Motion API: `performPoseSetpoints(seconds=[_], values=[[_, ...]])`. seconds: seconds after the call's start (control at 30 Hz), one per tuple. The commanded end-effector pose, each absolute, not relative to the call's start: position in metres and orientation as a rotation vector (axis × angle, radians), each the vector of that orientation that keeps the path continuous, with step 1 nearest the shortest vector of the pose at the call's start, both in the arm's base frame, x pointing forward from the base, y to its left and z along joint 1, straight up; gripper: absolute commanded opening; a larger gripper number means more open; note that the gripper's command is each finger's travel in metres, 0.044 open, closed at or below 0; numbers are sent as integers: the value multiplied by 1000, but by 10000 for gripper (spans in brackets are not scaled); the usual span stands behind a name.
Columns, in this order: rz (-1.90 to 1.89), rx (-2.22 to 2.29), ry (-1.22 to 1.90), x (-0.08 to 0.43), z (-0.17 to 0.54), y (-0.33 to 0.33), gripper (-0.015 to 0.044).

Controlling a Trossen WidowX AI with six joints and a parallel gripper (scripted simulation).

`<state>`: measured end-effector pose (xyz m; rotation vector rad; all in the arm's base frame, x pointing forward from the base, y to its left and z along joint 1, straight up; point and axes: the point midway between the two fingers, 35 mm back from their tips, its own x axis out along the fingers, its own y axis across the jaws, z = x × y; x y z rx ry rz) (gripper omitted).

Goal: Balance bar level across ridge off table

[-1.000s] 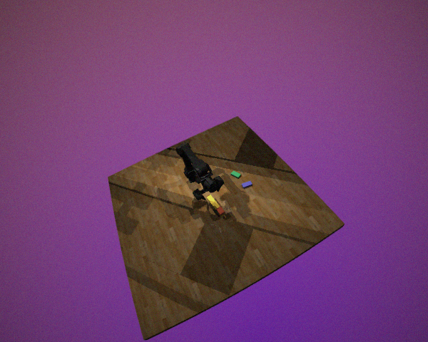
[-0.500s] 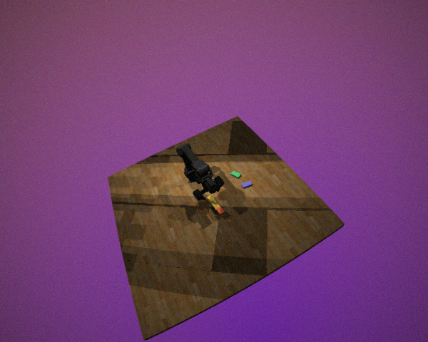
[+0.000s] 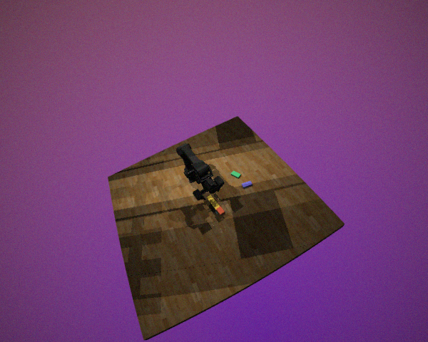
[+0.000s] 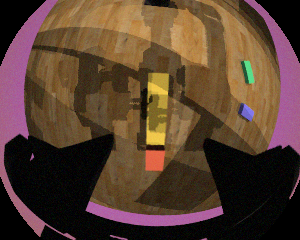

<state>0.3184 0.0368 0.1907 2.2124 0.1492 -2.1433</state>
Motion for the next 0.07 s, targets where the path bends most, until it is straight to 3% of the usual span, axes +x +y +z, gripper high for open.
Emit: performPoseSetpoints(seconds=[0.0, 0.03], values=[[-2145, 2210, 148, 318, 191, 37, 440], [-2145, 2210, 148, 318, 191, 37, 440]])
